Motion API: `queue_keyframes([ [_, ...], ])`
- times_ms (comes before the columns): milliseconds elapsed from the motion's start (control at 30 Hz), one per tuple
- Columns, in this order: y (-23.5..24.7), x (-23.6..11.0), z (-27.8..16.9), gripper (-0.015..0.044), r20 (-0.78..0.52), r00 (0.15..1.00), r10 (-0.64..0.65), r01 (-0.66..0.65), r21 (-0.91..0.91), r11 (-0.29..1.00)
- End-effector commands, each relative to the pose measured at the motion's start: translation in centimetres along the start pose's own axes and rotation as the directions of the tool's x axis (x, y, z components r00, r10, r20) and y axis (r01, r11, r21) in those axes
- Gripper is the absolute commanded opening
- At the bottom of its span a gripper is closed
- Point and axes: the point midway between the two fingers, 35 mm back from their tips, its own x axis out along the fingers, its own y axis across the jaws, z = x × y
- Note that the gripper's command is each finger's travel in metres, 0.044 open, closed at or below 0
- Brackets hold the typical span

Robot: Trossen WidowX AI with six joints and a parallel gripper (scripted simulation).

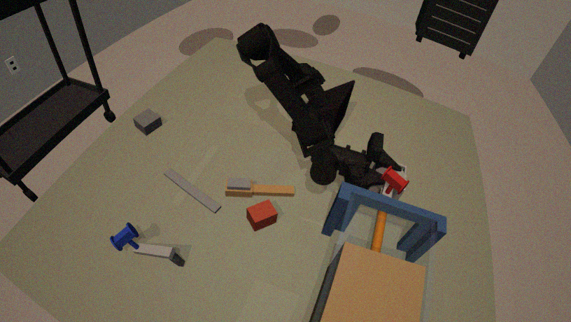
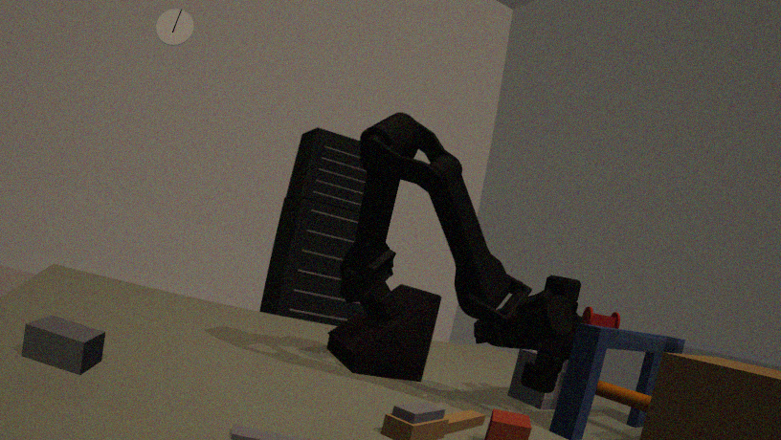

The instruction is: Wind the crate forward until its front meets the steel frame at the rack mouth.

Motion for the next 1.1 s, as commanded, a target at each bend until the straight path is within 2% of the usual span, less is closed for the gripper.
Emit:
queue_keyframes([
  [0,-0.3,0.0,0.1,0.024,0.005,1.0,-0.014,0.014,-0.008,1.0],
  [167,0.0,0.0,0.0,0.024,0.0,1.0,0.0,0.0,0.0,1.0],
  [267,-0.1,-1.3,0.3,0.024,0.002,1.0,-0.007,0.007,0.0,1.0],
  [533,-0.2,-10.8,0.0,0.024,-0.002,1.0,-0.006,0.006,0.003,1.0],
  [800,0.6,-11.1,0.1,0.024,-0.001,1.0,-0.008,0.008,0.003,1.0],
  [1067,9.5,-10.8,0.2,0.024,0.01,1.0,-0.005,0.005,0.008,1.0],
])
